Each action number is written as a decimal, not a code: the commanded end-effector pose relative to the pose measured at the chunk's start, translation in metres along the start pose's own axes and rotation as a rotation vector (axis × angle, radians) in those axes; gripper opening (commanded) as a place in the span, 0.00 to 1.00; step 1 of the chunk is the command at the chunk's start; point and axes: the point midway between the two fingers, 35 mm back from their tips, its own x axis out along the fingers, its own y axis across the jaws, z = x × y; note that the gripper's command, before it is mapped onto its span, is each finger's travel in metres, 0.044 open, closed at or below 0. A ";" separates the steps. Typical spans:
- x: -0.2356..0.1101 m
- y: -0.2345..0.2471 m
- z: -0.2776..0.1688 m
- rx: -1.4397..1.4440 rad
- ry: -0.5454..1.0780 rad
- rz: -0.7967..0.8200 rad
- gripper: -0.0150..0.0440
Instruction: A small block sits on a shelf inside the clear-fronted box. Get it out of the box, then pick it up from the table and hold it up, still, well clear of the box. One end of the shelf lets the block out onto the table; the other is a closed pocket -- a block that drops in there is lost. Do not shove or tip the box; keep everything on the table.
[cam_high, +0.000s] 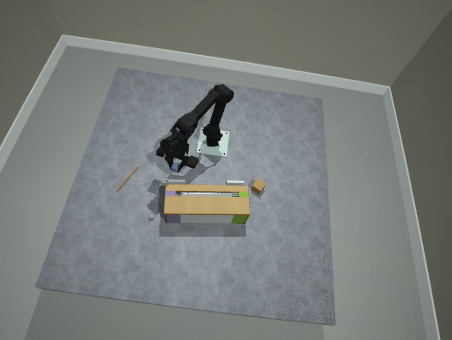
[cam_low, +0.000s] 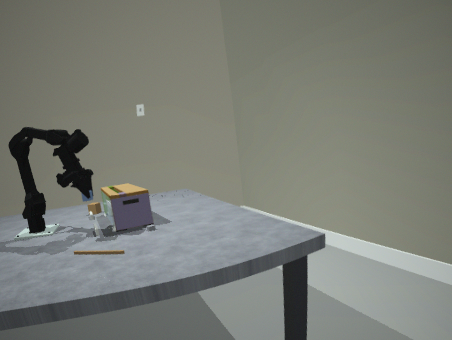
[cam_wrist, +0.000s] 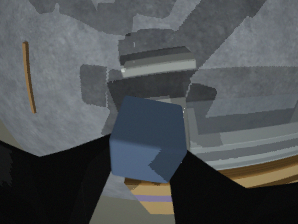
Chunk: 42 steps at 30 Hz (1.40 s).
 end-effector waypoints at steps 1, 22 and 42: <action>-0.017 -0.002 0.006 0.081 0.015 0.039 0.25; -0.054 -0.007 0.024 0.281 0.064 0.122 0.25; -0.054 -0.007 0.024 0.281 0.064 0.122 0.25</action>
